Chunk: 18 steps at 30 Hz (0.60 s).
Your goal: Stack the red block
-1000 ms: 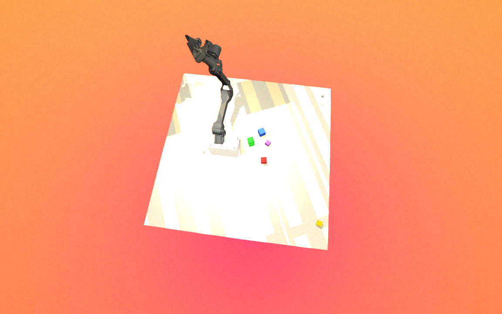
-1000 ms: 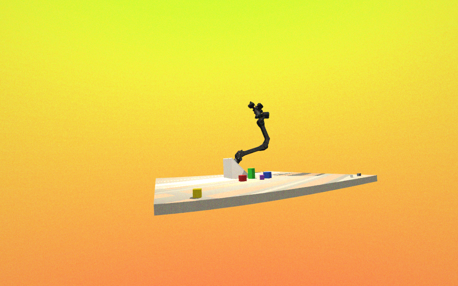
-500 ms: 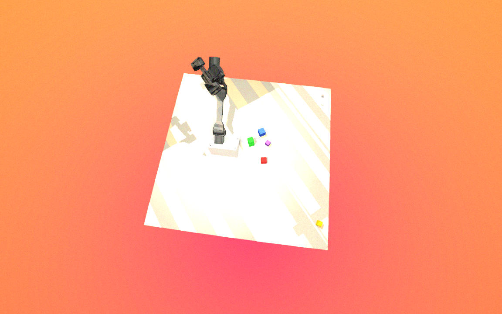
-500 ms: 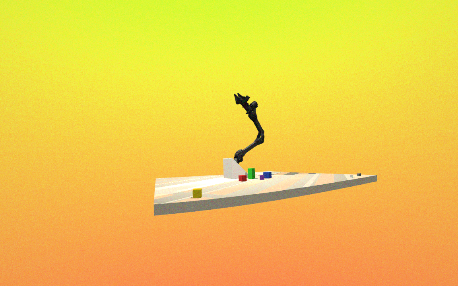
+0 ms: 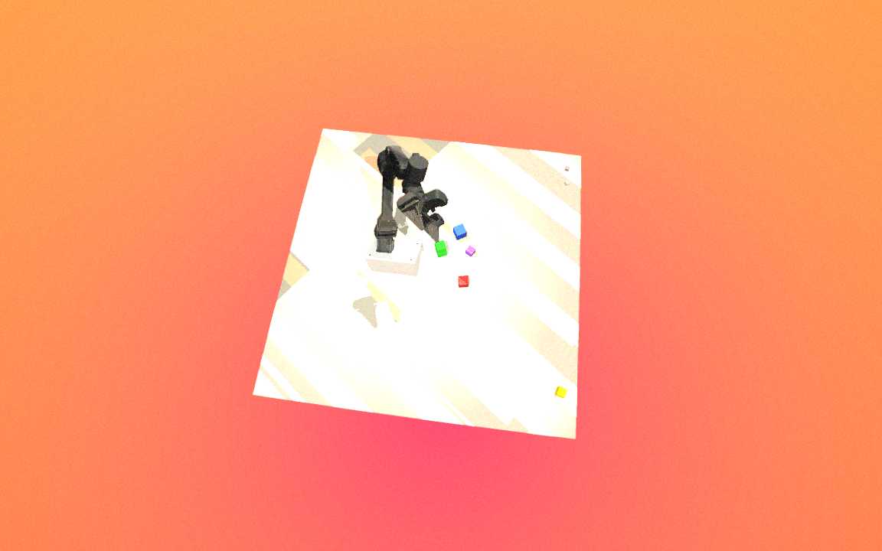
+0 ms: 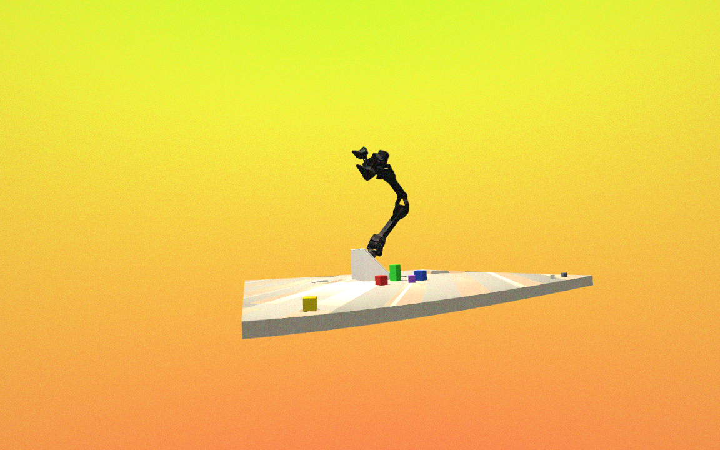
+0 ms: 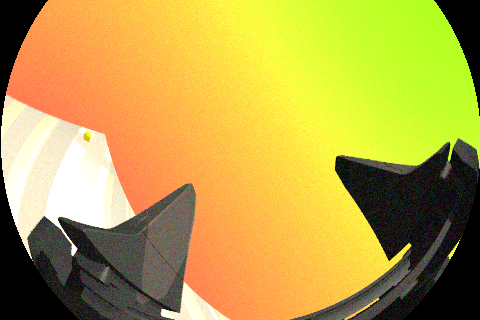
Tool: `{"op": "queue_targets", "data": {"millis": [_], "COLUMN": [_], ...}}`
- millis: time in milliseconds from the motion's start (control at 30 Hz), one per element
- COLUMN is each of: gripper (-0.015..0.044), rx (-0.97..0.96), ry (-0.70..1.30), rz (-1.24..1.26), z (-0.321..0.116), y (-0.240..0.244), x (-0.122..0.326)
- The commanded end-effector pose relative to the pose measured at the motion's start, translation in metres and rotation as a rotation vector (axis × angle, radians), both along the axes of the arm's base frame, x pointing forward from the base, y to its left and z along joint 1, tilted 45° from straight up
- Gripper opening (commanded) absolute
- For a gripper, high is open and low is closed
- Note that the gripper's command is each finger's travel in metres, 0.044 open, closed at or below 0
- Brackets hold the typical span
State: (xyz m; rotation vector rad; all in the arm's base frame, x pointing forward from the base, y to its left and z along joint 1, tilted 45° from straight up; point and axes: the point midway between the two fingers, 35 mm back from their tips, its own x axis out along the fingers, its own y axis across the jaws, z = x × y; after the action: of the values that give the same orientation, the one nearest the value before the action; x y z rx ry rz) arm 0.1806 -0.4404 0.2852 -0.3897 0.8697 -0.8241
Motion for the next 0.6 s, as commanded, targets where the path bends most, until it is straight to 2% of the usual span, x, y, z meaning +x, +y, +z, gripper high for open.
{"op": "queue_targets", "data": {"millis": [0,233,567], "gripper": [0.044,0.044,0.044], "rx": [0.151,0.361,0.809], "ry": [0.013,0.071,0.208], "rz": [0.103,0.262,0.537], "z": [-0.046,-0.106,-0.211], "y": [0.018,0.057,0.165], "x": [0.039,0.09,0.153]}}
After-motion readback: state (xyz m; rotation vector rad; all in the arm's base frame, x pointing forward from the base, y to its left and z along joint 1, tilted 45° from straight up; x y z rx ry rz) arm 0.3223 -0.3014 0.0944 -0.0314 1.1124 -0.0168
